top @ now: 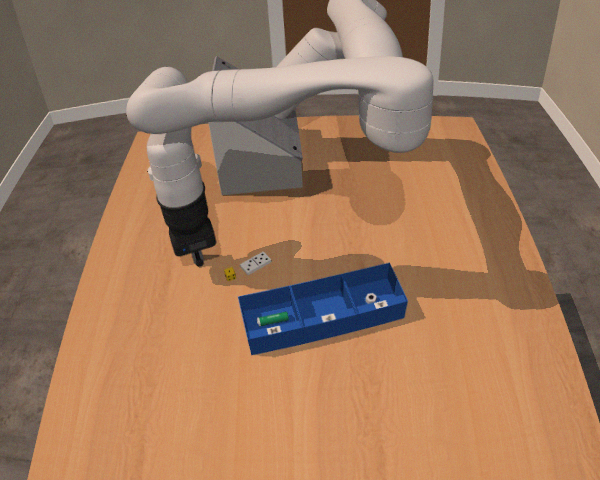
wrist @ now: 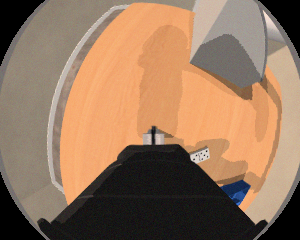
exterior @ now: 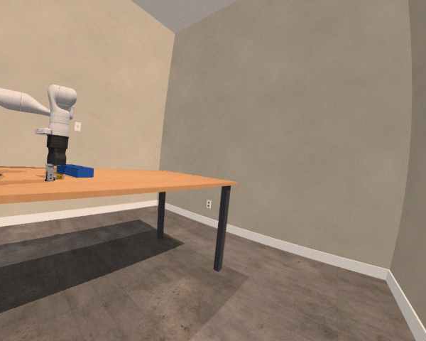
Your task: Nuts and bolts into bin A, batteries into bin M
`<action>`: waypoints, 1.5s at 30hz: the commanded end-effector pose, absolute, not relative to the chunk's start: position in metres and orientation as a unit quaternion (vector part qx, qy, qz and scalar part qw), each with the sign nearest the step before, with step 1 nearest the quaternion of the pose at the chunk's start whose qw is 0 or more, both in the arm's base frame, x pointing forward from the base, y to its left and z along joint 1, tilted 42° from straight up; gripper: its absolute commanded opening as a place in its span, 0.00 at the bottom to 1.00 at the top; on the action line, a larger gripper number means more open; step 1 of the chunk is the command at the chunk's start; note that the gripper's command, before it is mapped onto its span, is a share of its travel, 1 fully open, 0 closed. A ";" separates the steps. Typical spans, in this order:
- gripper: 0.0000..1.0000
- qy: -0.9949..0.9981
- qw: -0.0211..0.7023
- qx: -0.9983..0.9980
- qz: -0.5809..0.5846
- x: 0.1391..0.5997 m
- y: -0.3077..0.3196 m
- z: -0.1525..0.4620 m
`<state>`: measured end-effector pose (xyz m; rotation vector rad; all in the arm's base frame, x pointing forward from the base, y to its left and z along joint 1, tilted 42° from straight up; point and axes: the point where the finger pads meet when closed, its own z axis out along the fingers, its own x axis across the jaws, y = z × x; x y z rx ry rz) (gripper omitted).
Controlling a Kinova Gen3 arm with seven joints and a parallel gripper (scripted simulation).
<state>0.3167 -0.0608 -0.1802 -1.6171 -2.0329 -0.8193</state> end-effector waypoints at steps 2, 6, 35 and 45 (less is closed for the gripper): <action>0.00 -0.730 0.207 -0.581 -0.294 0.318 -0.061 -0.181; 0.00 -0.730 0.207 -0.581 -0.294 0.318 -0.061 -0.181; 0.00 -0.730 0.209 -0.580 -0.295 0.316 -0.102 -0.134; 0.00 -0.730 0.207 -0.581 -0.294 0.315 -0.101 -0.136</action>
